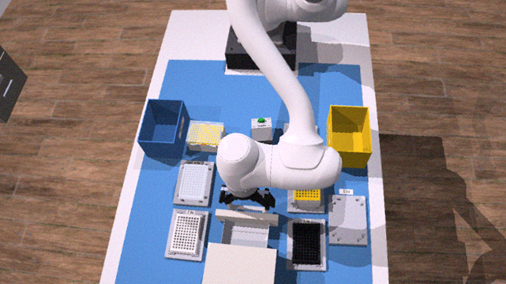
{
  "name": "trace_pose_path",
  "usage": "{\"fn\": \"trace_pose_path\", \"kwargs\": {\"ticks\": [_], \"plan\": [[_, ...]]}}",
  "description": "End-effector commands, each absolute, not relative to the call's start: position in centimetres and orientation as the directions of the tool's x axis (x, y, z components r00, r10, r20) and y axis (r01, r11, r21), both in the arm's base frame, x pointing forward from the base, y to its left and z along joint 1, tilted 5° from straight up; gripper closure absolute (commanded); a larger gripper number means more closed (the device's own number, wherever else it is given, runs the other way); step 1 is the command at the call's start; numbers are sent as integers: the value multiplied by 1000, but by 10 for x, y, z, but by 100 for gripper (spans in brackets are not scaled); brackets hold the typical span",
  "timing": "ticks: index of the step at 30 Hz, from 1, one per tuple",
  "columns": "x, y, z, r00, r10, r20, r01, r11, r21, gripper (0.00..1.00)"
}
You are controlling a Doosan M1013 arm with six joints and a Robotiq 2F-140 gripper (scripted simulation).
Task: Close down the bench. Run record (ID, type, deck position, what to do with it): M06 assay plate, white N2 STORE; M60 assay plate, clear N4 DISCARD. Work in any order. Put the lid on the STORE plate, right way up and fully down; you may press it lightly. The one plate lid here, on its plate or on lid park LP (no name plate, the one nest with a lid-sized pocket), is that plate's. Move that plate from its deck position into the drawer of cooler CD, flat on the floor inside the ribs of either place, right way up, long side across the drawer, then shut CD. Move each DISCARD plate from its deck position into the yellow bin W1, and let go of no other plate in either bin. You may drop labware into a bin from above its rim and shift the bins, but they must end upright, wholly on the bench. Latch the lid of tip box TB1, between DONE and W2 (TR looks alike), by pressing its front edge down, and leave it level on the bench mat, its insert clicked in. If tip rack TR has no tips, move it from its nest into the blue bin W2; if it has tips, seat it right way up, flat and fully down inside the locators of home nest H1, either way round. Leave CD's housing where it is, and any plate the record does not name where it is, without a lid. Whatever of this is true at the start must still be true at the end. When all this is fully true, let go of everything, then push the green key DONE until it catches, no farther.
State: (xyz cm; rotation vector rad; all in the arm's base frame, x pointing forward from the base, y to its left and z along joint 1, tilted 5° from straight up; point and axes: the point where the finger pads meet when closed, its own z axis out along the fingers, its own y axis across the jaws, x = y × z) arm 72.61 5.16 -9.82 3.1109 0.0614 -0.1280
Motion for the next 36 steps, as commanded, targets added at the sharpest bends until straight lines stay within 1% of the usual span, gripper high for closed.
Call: {"fn": "trace_pose_path", "kwargs": {"ticks": [1, 36], "plan": [[722, 51, -98, 996, 38, -83, 41, -999, 26, 100], [686, 50, -95, 996, 38, -83, 41, -999, 26, 100]]}}
